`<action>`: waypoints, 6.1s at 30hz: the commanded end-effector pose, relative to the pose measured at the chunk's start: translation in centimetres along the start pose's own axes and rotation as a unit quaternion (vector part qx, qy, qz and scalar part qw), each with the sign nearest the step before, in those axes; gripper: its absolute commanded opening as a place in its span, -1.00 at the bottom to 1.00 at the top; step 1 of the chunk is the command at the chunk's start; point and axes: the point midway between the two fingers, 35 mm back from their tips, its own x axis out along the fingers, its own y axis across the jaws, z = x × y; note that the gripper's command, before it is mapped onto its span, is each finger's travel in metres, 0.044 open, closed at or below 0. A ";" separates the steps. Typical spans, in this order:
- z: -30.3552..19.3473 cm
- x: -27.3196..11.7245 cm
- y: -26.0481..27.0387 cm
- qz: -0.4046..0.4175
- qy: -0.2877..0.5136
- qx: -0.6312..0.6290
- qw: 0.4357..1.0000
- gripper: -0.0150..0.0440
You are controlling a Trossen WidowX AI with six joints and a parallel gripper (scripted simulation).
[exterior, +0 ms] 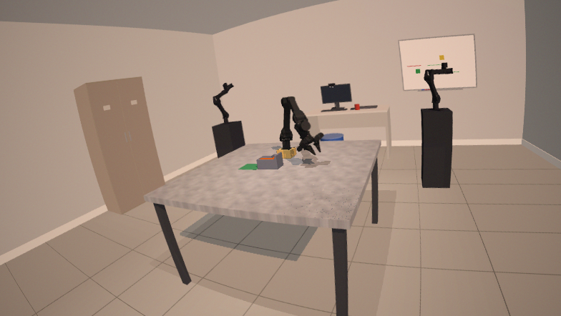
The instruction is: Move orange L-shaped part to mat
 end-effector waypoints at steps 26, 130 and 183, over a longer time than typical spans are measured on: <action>1.7 -13.1 -22.9 -0.249 -0.049 -0.045 0.966 0.12; 2.2 -20.0 -24.1 -0.198 -0.162 0.399 0.880 0.46; 3.3 -15.3 -30.3 -0.143 -0.213 0.651 0.714 0.46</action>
